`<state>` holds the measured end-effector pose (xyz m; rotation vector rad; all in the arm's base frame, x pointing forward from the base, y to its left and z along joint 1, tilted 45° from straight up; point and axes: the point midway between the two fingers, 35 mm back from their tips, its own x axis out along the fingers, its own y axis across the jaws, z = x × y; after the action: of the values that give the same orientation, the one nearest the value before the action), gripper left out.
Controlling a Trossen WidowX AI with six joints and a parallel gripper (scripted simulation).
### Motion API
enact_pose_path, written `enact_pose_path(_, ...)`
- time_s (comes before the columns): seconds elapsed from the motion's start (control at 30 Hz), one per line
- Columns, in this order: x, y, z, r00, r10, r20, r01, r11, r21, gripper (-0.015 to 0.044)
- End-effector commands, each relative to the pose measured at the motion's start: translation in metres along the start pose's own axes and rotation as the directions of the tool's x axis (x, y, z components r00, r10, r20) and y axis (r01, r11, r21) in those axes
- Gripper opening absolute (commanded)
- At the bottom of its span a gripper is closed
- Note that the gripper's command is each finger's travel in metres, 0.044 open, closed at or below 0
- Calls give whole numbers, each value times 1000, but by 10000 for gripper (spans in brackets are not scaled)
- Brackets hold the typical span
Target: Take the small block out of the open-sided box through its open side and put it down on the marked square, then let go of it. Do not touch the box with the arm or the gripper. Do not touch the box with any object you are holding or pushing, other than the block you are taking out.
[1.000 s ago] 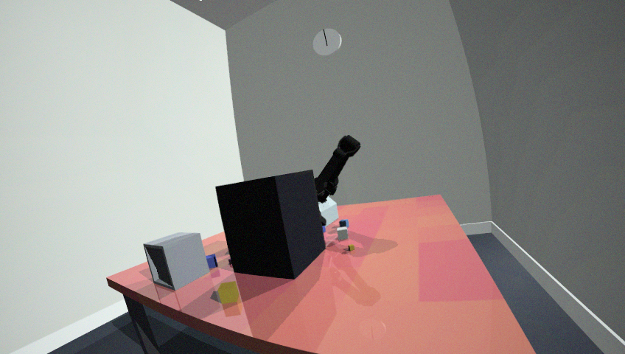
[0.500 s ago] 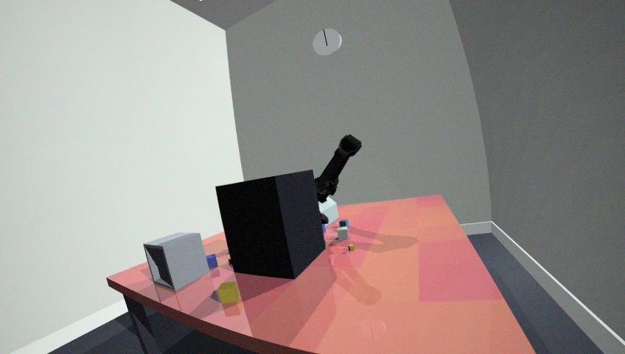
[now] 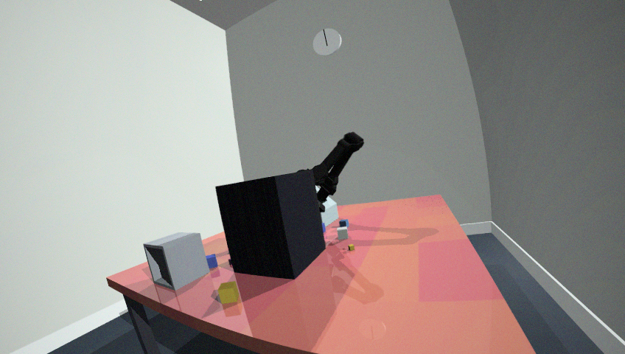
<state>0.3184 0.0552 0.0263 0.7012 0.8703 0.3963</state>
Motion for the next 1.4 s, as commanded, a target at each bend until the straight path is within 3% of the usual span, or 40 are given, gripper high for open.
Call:
enact_pose_path(0.0,-21,3,15,1000,8,13,-8,1000,-10,159)
enact_pose_path(0.17,-42,6,24,1000,13,18,-13,1000,-8,159)
enact_pose_path(0.4,-42,6,24,1000,13,18,-13,1000,-8,159)
enact_pose_path(0.73,-45,-51,19,987,-164,0,159,959,236,159)
enact_pose_path(1.03,-58,-106,7,943,-329,-54,315,826,468,159)
enact_pose_path(1.37,-78,-160,-17,867,-472,-158,445,591,673,159)
